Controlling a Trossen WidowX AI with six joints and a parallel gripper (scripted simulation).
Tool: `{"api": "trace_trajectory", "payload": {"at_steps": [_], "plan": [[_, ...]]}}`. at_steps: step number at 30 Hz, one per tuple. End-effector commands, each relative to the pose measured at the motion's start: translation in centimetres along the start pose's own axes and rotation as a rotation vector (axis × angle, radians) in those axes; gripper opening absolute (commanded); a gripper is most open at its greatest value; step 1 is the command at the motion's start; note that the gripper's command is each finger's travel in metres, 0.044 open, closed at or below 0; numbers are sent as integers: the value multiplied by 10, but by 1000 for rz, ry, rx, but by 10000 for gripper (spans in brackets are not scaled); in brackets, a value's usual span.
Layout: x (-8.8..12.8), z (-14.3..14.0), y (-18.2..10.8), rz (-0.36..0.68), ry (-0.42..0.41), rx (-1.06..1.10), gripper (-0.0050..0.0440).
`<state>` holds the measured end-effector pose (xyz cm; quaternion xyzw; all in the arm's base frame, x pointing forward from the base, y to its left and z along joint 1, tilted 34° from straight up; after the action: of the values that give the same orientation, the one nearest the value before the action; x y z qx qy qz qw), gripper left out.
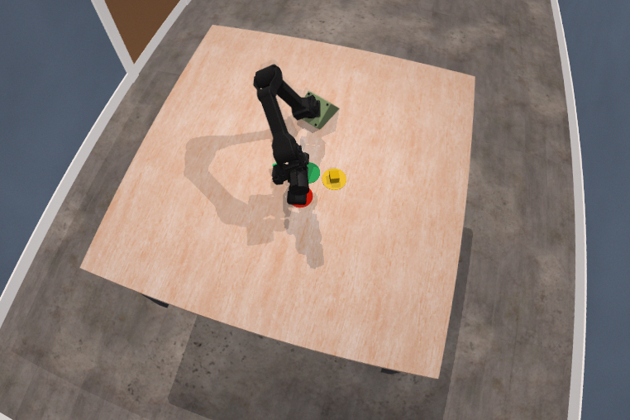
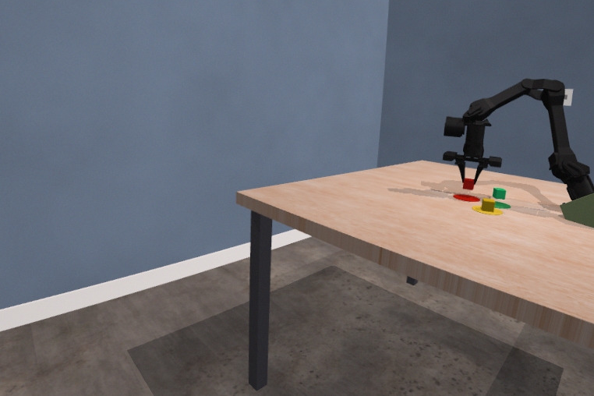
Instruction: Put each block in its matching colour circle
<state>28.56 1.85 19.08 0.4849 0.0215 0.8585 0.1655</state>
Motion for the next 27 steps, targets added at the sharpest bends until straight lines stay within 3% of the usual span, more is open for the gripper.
{"api": "trace_trajectory", "payload": {"at_steps": [1, 27], "plan": [[4, 3, 1, 7, 17, -7, 105], [-35, 2, -1, 4, 5, -1, 105]]}}
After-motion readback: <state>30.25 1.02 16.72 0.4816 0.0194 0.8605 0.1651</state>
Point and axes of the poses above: the point midway between the two fingers, 35 mm back from their tips, its own x axis back along the fingers, its own z axis across the jaws, y = z × x, the point moved 1 cm from there along x, back along the fingers, and after that the axes turned 14 degrees about -x, right-handed, at the moved point
